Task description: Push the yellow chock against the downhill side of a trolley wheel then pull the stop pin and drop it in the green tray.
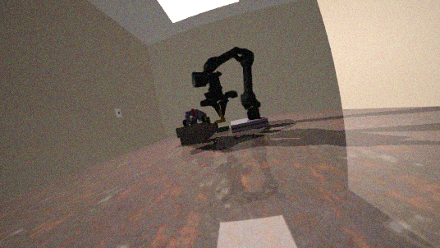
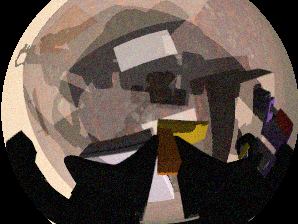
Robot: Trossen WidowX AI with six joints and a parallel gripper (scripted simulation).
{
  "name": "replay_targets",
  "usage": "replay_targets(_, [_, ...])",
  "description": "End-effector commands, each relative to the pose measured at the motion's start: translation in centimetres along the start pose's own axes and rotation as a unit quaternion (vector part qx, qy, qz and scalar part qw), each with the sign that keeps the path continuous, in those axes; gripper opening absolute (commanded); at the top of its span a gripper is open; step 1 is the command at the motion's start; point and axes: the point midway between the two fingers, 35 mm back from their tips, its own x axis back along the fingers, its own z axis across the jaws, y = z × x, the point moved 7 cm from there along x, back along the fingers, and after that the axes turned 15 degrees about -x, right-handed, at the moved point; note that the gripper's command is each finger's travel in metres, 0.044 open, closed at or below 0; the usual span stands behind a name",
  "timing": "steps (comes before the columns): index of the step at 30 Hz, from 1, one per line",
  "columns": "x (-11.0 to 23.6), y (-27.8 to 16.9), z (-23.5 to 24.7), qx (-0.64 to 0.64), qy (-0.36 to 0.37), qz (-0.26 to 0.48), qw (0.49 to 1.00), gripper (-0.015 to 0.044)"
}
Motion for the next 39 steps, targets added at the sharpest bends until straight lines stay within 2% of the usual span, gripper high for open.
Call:
replay_targets(1, [1.5, 0.1, 0.0, 0.002, -0.003, -0.005, 1.0, 0.0])
replay_targets(23, [7.6, 0.6, -0.3, 0.002, -0.003, -0.005, 1.0, 0.0])
replay_targets(31, [7.8, 0.6, -0.3, 0.0, -0.003, -0.005, 1.0, 0.0])
replay_targets(39, [7.8, 0.6, -0.3, -0.12, -0.003, -0.005, 0.993, 0.0])
